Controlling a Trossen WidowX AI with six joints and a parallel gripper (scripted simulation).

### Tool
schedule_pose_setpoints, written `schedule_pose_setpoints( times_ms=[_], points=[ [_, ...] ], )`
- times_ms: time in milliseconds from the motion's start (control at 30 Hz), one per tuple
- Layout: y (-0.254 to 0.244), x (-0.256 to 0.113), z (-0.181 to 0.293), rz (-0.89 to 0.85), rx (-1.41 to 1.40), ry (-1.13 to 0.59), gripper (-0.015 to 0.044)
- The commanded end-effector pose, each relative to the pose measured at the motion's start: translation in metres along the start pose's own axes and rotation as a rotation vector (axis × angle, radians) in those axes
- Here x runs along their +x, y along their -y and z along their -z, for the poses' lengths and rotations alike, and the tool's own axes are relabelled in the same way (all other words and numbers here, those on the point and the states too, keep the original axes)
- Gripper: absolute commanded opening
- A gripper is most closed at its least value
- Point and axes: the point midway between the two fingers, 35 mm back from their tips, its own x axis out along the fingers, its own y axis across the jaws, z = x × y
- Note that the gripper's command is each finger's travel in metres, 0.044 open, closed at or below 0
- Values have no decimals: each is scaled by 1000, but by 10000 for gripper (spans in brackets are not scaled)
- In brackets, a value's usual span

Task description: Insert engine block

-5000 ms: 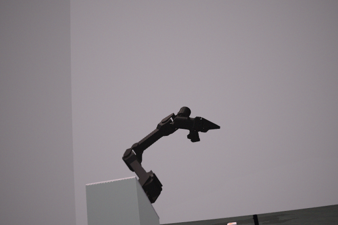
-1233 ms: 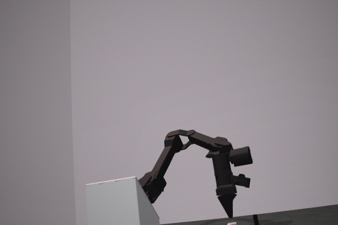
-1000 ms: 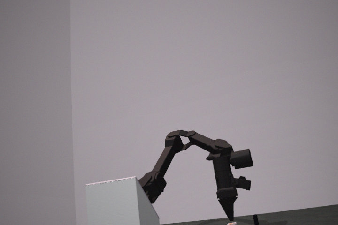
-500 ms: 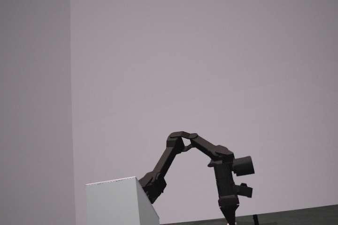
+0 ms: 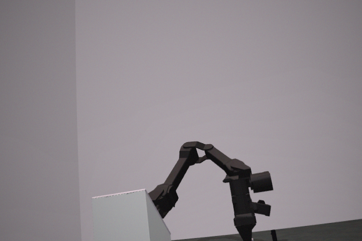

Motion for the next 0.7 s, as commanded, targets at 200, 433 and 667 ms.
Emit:
schedule_pose_setpoints(
  times_ms=[200,433,667],
  points=[
    [0,0,0,1,4,-1,111],
    [2,-18,-4,9,4,-1,0],
    [3,-38,-7,14,4,-2,0]
  ],
)
